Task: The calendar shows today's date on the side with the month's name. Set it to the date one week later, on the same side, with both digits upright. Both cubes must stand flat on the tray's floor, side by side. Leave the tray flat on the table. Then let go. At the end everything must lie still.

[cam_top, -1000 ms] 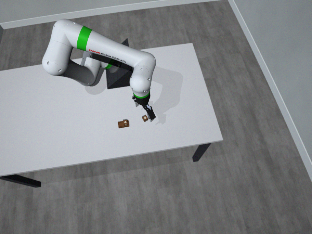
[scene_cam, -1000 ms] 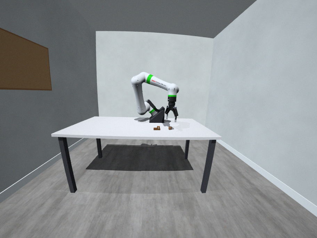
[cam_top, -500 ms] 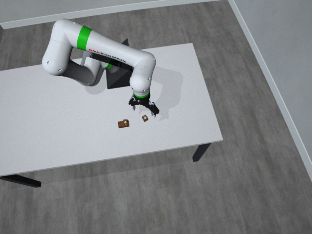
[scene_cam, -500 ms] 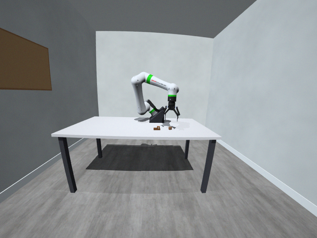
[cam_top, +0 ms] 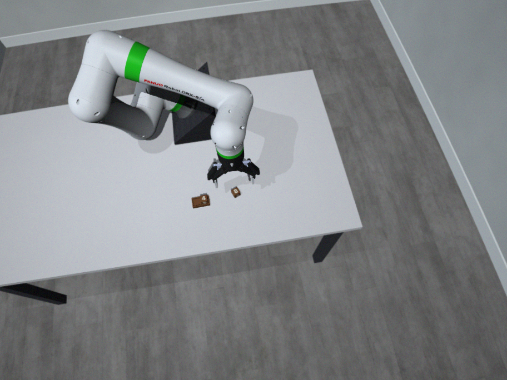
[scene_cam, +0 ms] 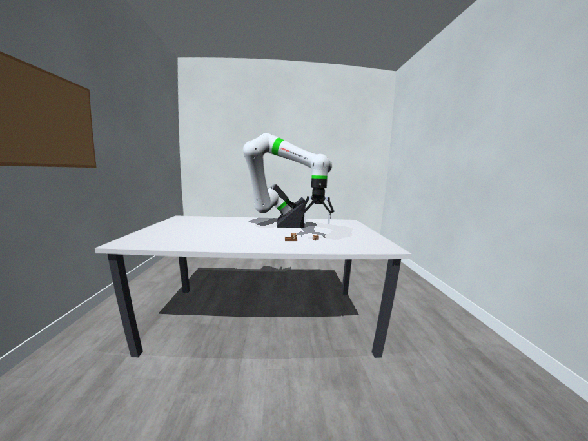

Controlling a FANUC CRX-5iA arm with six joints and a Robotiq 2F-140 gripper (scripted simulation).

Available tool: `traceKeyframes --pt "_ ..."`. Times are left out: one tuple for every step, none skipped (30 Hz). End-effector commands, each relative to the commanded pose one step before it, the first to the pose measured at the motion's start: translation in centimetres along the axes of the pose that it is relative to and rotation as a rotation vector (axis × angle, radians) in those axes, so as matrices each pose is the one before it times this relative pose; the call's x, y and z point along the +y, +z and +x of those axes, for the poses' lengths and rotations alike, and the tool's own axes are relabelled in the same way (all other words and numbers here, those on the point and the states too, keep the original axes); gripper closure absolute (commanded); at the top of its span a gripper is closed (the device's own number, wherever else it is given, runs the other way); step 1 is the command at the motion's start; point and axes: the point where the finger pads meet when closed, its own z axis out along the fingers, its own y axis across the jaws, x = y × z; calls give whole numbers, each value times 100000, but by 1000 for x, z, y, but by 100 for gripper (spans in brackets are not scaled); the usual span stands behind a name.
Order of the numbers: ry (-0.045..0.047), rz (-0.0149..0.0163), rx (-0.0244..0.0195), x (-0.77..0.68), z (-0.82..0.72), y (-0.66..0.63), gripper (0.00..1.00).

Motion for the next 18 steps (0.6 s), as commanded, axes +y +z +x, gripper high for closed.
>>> traceKeyframes --pt "-14100 337 -873 -12 14 -65 0" --pt "0 0 0 0 0 0 0" --pt "-3088 0 0 0 0 -10 0" --pt "-9359 0 0 1 0 -30 0" --pt "-968 0 0 0 0 -3 0" --pt "-3902 0 0 0 0 -13 0" --pt "-3150 0 0 0 0 -10 0" --pt "-3301 0 0 0 0 -11 0" --pt "-52 0 0 0 0 0 0" --pt "-6519 0 0 1 0 -21 0" --pt "-3300 0 0 0 0 -11 0" --pt "-611 0 0 0 0 -2 0" --pt "-5690 0 0 1 0 -18 0" --pt "-3241 0 0 0 0 -10 0" --pt "-1473 0 0 0 0 -5 0" --pt "-4841 0 0 1 0 -16 0" --pt "-3343 0 0 0 0 -11 0" --pt "0 0 0 0 0 0 0"
